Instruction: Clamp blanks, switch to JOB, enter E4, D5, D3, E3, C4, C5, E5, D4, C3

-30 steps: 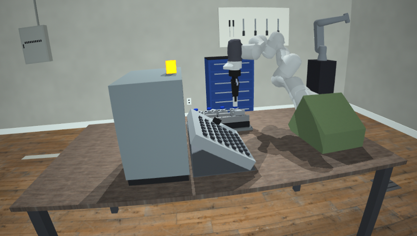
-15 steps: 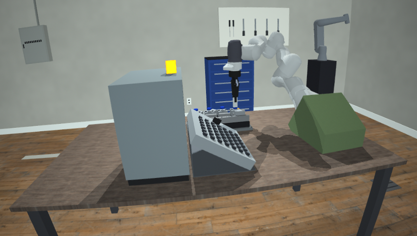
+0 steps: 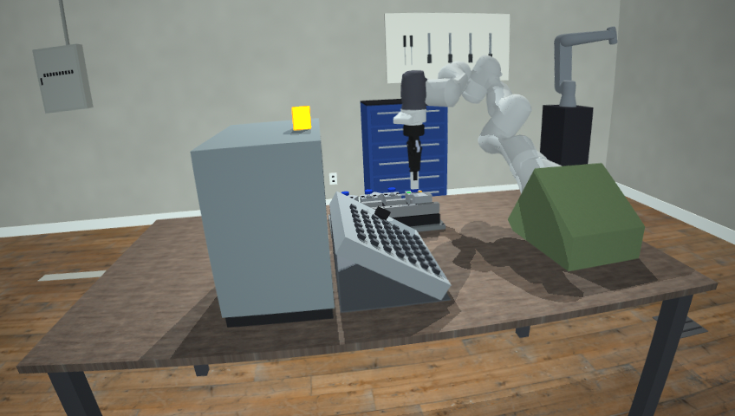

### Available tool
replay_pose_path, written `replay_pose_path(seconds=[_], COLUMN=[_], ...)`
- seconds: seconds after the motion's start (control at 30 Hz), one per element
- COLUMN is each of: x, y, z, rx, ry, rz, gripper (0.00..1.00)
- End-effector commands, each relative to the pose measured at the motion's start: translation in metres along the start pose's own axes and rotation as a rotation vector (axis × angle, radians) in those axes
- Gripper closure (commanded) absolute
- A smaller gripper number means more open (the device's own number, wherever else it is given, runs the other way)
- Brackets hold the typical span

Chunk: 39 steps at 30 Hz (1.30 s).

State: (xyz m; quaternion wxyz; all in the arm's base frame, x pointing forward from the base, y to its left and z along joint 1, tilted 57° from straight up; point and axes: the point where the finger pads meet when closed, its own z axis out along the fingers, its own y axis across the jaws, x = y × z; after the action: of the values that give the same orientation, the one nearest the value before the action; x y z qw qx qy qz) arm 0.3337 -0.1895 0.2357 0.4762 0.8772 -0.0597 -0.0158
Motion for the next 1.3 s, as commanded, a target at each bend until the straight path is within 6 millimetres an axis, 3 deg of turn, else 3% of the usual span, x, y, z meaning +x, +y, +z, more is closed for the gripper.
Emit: replay_pose_path(seconds=[0.0,0.5,1.27], x=[0.0008,0.0007,0.0008], y=[-0.0008,-0.0008,-0.0008], z=[0.0026,-0.0039,0.0021], rx=[-0.001,-0.001,-0.001], ry=[0.001,0.001,0.001], rz=[0.002,0.002,0.002], gripper=[1.0,1.0,1.0])
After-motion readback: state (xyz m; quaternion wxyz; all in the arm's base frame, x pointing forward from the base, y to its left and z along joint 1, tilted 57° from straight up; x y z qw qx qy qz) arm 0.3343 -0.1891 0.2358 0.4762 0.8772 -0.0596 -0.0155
